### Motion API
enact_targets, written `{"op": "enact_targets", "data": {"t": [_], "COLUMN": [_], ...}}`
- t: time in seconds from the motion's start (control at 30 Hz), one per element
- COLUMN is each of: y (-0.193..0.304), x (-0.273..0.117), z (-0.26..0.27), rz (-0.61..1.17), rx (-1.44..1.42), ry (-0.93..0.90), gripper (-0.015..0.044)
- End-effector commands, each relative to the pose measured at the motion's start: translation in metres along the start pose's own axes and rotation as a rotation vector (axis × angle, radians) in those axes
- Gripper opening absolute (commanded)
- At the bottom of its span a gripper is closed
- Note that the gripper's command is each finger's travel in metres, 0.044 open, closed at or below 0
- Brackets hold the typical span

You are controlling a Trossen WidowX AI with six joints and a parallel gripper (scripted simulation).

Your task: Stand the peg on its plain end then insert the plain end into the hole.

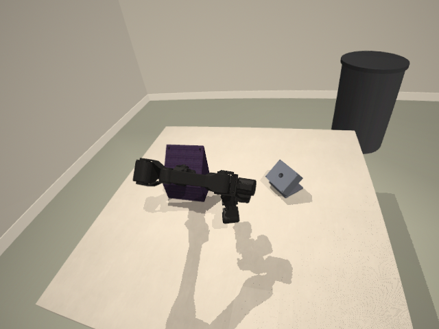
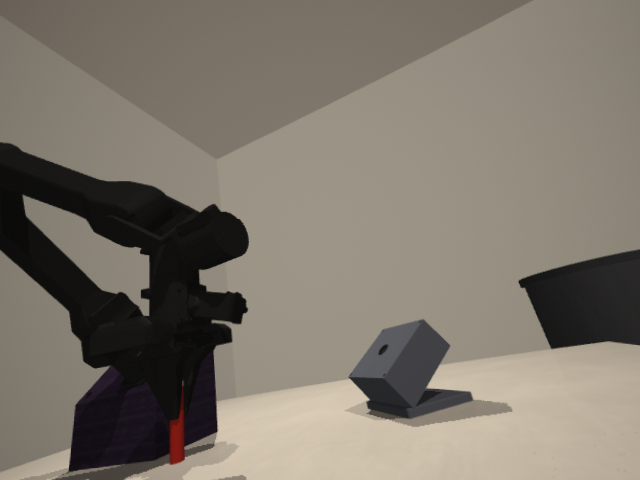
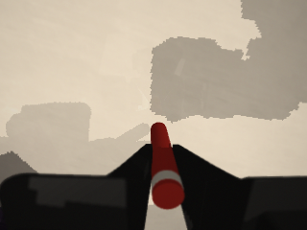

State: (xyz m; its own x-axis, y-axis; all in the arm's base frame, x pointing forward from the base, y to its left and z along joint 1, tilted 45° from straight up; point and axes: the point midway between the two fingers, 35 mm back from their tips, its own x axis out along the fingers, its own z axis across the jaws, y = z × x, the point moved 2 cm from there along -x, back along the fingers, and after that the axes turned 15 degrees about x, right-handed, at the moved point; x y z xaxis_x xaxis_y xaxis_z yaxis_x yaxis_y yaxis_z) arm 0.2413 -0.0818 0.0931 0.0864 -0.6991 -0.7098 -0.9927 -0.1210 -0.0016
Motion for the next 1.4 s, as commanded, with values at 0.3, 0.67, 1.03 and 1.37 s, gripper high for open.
{"op": "enact_targets", "data": {"t": [0.3, 0.67, 1.03, 1.37], "y": [-0.002, -0.011, -0.032, -0.049], "x": [-0.047, -0.056, -0.062, -0.068], "z": [0.003, 0.015, 0.039, 0.061], "rz": [-0.004, -0.043, -0.127, -0.208], "rx": [0.002, -0.047, -0.149, -0.245], "ry": [0.002, -0.023, -0.074, -0.116], "gripper": [0.0, 0.0, 0.0, 0.0]}}
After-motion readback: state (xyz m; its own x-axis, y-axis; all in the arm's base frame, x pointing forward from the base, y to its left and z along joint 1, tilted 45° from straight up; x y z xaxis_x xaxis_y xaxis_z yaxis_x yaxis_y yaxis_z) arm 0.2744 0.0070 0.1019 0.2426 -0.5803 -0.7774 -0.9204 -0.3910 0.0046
